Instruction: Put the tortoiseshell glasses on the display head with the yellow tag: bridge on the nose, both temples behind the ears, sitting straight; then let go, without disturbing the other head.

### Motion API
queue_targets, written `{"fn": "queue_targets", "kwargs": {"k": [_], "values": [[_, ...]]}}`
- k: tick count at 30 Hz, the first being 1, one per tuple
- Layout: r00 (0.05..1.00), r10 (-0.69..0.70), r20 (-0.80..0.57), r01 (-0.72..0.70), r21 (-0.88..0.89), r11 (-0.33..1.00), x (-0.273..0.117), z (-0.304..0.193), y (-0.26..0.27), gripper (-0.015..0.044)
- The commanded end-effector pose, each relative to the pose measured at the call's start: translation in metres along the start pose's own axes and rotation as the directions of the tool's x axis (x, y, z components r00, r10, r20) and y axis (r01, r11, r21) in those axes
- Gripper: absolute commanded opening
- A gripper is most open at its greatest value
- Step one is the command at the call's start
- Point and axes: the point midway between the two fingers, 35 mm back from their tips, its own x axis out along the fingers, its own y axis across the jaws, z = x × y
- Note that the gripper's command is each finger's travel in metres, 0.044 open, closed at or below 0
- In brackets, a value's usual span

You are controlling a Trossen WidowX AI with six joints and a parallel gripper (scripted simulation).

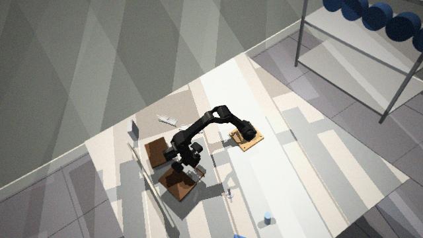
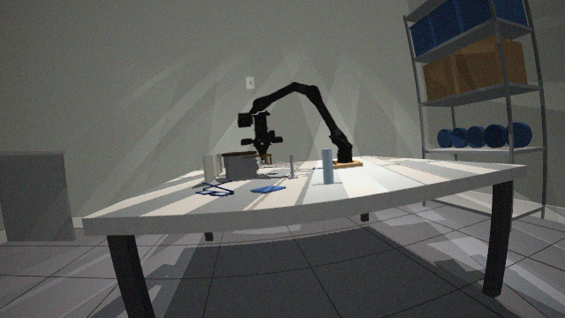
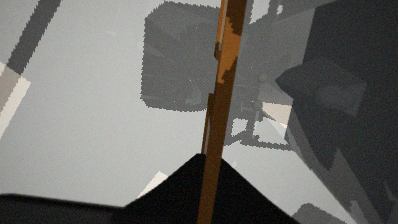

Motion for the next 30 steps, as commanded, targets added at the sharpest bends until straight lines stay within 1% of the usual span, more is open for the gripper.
{"fn": "queue_targets", "kwargs": {"k": [1,17,30], "values": [[1.000,-0.003,-0.002,0.003,0.003,1.000,-0.001,0.000,-0.007,0.0000],[1.000,-0.004,-0.002,0.004,0.002,1.000,-0.001,0.000,-0.027,0.0000],[1.000,-0.005,-0.002,0.005,0.002,1.000,-0.001,0.000,-0.031,0.0000]]}}
